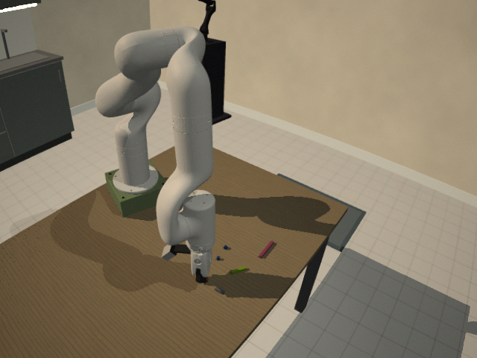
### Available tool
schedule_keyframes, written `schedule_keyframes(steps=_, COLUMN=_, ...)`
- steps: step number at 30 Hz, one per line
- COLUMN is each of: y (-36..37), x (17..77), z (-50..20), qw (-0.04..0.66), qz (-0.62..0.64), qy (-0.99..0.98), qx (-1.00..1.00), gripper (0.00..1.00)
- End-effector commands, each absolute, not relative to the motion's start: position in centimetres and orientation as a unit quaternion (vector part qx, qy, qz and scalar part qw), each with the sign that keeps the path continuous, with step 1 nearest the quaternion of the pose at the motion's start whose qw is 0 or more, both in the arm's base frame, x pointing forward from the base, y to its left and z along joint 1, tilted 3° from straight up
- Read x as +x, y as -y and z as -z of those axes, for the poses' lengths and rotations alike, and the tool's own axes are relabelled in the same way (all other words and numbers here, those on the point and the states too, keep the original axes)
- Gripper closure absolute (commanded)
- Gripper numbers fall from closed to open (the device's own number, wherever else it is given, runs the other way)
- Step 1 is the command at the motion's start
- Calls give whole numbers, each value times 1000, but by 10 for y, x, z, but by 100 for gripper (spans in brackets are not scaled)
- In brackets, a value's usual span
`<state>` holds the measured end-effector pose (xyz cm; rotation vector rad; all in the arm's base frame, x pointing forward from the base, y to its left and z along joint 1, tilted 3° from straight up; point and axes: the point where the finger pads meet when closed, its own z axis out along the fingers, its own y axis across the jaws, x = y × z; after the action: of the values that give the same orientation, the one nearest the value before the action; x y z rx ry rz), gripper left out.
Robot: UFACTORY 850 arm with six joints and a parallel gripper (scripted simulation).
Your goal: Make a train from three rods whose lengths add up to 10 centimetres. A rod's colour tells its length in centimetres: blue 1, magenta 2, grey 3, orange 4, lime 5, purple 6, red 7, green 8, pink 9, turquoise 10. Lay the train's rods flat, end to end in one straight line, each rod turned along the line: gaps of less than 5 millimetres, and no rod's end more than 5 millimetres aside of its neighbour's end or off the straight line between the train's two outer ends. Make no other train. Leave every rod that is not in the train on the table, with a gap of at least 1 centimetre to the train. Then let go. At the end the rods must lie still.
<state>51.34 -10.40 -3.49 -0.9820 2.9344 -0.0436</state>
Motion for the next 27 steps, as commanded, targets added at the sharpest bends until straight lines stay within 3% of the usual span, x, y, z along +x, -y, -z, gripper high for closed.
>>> schedule_keyframes(steps=1, y=104, x=514, z=34, qw=24, qz=14, qy=-948, qx=-317, gripper=96)
schedule_keyframes(steps=10, y=104, x=514, z=28, qw=24, qz=15, qy=-948, qx=-317, gripper=96)
schedule_keyframes(steps=27, y=103, x=509, z=-62, qw=24, qz=14, qy=-948, qx=-317, gripper=96)
